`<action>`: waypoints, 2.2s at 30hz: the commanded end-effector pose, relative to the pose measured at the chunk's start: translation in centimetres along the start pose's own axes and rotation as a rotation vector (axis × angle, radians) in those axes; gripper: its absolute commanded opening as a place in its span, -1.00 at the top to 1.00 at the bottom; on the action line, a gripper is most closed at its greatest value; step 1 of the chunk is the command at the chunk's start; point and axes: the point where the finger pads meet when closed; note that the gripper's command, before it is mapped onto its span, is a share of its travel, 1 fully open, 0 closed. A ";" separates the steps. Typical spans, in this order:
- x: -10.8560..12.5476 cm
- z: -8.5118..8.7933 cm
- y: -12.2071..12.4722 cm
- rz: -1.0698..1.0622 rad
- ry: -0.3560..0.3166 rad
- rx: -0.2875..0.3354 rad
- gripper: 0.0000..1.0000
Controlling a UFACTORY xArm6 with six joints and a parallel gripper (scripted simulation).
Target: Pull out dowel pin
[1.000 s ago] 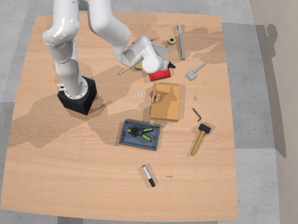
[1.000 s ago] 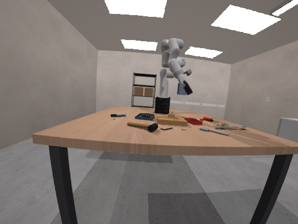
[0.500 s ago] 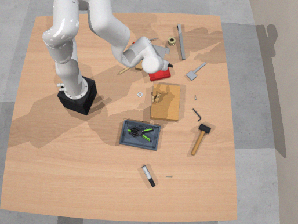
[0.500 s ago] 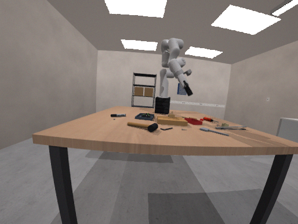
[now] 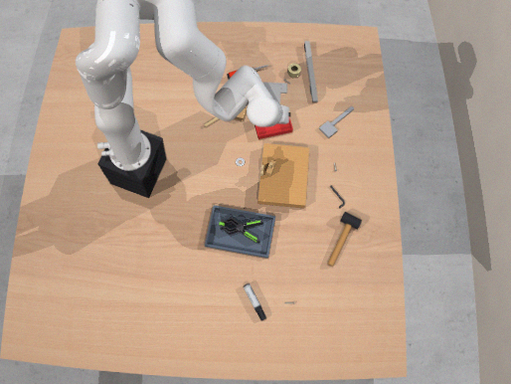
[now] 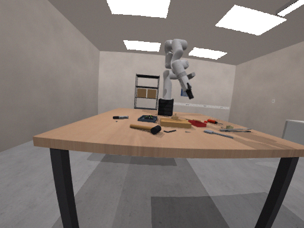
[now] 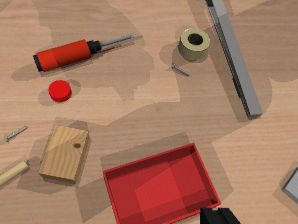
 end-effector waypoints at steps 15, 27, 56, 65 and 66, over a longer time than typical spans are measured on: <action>5.1 -0.4 -0.7 0.556 -0.158 -0.151 1.00; 7.6 -0.7 -0.9 0.872 -0.214 -0.253 1.00; 11.7 -1.3 -1.2 1.513 -0.249 -0.478 1.00; 11.8 -1.3 -1.2 1.529 -0.249 -0.484 1.00; 11.8 -1.3 -1.2 1.529 -0.249 -0.484 1.00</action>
Point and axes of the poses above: the point where the finger pads meet when closed, its own z axis back along the fingers, its own y axis across the jaws, x = y × z, and after that the axes turned 7 degrees about z, right-handed
